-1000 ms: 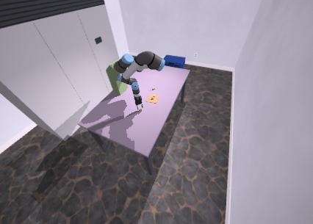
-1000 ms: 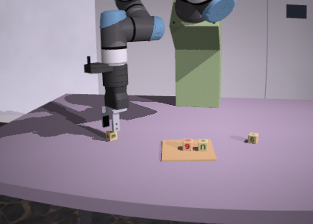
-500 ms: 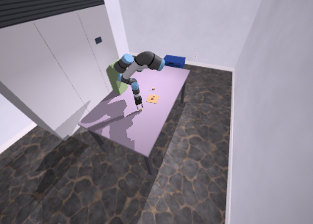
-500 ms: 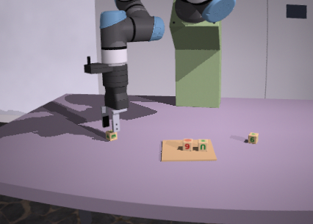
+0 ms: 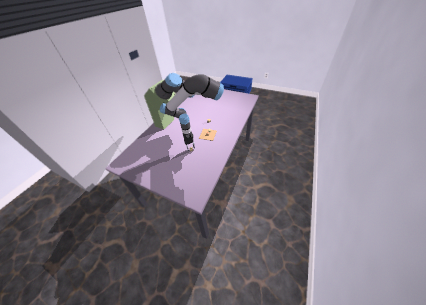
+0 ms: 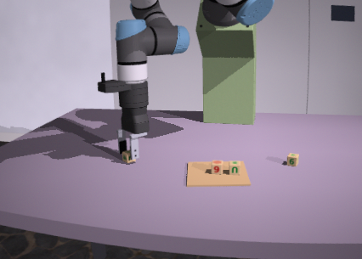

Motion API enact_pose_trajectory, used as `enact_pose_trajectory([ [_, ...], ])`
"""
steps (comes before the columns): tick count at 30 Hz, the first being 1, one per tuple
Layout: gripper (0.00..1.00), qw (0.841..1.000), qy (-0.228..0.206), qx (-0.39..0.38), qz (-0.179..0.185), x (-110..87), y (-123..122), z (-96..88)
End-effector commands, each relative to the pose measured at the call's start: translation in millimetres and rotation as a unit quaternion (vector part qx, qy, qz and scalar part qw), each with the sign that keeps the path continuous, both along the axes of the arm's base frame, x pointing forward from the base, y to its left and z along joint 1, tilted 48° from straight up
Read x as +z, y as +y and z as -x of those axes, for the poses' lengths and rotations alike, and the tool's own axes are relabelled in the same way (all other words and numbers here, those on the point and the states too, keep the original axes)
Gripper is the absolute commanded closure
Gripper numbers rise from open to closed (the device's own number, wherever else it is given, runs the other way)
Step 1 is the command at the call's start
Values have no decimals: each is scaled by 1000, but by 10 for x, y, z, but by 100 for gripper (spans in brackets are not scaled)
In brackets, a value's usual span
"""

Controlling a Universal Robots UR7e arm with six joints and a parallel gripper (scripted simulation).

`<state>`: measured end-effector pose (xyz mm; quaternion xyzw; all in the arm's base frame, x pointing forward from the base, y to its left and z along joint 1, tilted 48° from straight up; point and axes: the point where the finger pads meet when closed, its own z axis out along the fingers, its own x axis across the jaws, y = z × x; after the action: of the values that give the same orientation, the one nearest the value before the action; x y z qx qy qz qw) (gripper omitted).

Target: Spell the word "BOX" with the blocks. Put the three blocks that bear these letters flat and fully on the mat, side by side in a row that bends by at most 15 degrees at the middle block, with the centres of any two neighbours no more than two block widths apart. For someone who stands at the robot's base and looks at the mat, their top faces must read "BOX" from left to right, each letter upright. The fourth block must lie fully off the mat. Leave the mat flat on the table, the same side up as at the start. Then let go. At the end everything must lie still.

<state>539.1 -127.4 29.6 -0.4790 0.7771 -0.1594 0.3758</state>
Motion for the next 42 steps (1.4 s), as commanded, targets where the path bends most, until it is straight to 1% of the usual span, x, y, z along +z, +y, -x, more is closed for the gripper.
enact_pose_trajectory([
  [1, 0, 1000, 0, 0, 0, -51, 8, -59],
  [10, 0, 1000, 0, 0, 0, -88, 15, -100],
  [42, 0, 1000, 0, 0, 0, -88, 15, -101],
])
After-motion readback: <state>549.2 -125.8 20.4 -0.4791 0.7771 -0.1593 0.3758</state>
